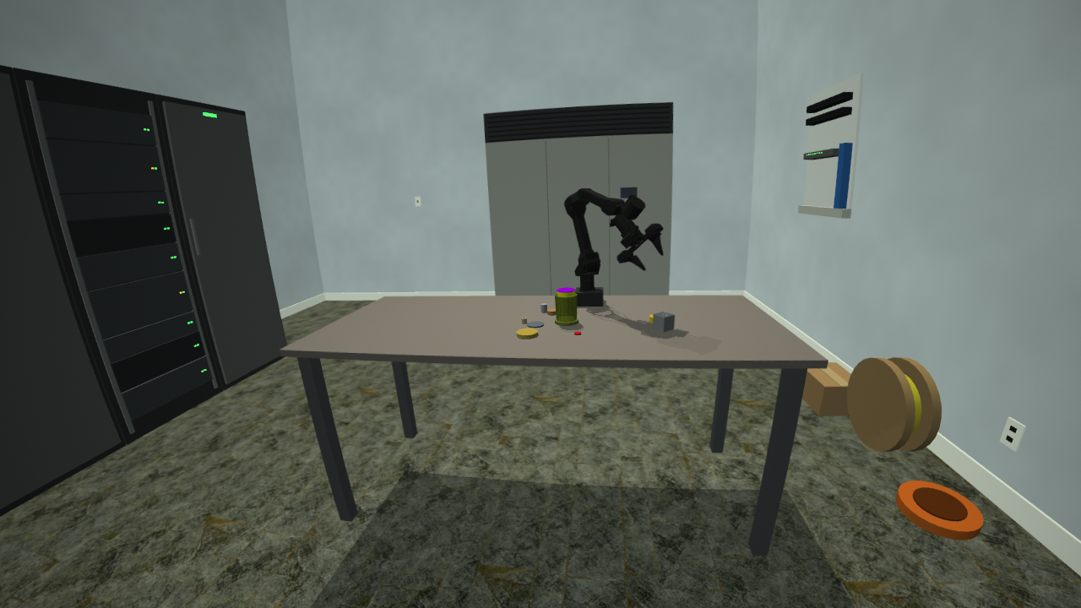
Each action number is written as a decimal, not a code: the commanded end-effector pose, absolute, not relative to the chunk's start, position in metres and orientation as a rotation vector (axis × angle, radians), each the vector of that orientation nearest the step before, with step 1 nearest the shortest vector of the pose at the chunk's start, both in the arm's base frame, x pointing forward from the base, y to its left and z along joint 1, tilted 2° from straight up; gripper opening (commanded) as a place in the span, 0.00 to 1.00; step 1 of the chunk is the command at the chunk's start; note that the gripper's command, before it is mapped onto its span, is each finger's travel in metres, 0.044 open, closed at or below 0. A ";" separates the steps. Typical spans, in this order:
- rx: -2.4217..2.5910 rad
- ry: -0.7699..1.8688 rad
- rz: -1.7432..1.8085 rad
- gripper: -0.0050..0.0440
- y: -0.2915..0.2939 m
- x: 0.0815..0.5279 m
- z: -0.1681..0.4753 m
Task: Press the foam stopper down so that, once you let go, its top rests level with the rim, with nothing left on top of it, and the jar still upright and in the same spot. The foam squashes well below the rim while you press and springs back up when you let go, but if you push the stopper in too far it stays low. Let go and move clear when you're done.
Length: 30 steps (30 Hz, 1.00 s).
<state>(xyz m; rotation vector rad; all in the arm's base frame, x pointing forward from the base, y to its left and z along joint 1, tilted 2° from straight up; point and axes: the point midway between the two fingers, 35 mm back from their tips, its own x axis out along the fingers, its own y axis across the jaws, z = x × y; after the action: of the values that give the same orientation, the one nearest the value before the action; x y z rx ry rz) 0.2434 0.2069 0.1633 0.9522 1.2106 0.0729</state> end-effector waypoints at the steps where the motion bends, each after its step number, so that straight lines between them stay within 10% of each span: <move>1: 0.962 1.193 0.091 0.92 0.208 0.245 0.172; 17: 0.962 1.193 0.091 0.92 0.208 0.245 0.172; 30: 0.580 1.198 -0.186 0.28 0.074 0.301 0.152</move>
<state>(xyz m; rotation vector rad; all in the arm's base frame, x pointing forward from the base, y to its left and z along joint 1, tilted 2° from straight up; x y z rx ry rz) 0.2833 0.1130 0.1463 0.6892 1.1861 -0.1357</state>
